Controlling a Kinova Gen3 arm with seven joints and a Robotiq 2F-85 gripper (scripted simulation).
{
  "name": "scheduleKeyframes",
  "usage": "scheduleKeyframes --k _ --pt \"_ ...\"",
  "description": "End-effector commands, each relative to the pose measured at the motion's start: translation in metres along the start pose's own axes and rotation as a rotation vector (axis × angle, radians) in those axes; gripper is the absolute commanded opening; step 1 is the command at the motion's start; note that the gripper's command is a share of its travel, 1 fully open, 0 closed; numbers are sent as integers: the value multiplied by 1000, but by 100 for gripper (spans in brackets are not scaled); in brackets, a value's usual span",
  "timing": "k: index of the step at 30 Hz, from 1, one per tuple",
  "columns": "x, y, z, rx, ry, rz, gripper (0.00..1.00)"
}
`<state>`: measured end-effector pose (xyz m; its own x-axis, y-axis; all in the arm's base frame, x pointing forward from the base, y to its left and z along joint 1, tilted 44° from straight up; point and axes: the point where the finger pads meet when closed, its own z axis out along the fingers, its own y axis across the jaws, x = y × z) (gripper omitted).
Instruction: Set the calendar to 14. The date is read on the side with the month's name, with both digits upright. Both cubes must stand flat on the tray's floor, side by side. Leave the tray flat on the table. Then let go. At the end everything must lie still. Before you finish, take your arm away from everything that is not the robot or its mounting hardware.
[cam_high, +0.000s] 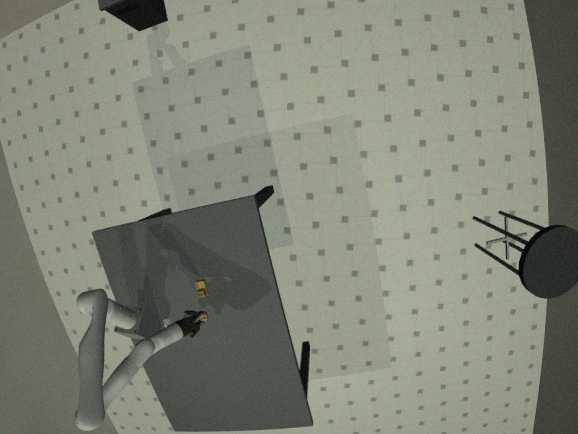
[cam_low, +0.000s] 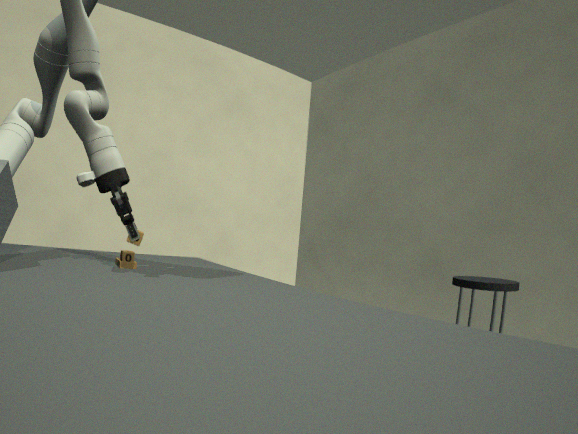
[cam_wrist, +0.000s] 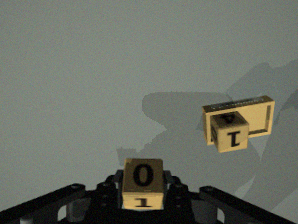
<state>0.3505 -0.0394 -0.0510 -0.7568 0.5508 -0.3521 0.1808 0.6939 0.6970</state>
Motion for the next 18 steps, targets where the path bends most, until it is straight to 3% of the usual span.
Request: scheduleKeyframes --k 1,18 --pt "-1 -2 0 5 12 -7 28" --pt "1 -5 2 6 168 -8 28"
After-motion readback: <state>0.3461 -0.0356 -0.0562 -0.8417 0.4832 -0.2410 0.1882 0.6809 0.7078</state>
